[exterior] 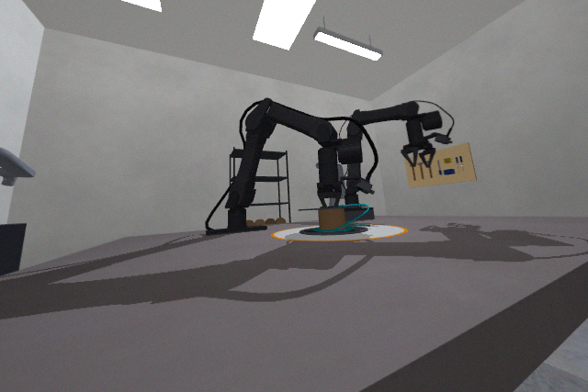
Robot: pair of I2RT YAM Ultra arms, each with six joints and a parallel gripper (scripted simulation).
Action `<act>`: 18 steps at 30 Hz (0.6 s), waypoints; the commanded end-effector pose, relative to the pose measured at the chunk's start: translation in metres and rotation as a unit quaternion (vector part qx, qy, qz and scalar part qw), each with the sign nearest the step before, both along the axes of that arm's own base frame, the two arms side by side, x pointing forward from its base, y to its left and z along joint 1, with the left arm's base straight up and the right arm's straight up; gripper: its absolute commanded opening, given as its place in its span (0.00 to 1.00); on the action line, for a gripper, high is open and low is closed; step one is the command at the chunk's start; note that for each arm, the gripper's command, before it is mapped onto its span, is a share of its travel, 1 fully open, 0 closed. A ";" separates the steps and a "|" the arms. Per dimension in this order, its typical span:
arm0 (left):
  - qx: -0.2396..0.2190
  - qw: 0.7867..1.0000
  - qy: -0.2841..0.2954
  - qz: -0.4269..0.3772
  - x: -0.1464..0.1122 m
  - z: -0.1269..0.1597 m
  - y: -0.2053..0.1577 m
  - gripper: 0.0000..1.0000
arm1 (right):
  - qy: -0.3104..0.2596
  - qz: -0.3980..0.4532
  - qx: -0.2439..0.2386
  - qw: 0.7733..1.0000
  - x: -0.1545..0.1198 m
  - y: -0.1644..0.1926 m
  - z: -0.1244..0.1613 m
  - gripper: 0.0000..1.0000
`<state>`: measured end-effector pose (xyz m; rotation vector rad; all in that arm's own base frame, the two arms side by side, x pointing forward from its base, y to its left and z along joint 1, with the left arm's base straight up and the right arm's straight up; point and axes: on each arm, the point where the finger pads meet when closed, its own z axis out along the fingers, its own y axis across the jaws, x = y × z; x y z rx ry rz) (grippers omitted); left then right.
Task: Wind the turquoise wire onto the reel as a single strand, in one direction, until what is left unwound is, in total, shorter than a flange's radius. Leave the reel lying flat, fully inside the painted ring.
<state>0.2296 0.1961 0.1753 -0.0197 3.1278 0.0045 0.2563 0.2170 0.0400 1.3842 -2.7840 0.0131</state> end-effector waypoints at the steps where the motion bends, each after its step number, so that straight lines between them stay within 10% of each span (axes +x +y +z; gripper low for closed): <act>1: 0.022 1.000 -0.021 -0.002 0.006 0.018 0.001 1.00 | -0.013 -0.001 0.011 1.000 0.006 0.003 0.033 0.20; 18: 0.022 1.000 -0.021 -0.002 0.006 0.018 0.001 1.00 | -0.013 -0.001 0.011 1.000 0.002 0.001 0.106 0.20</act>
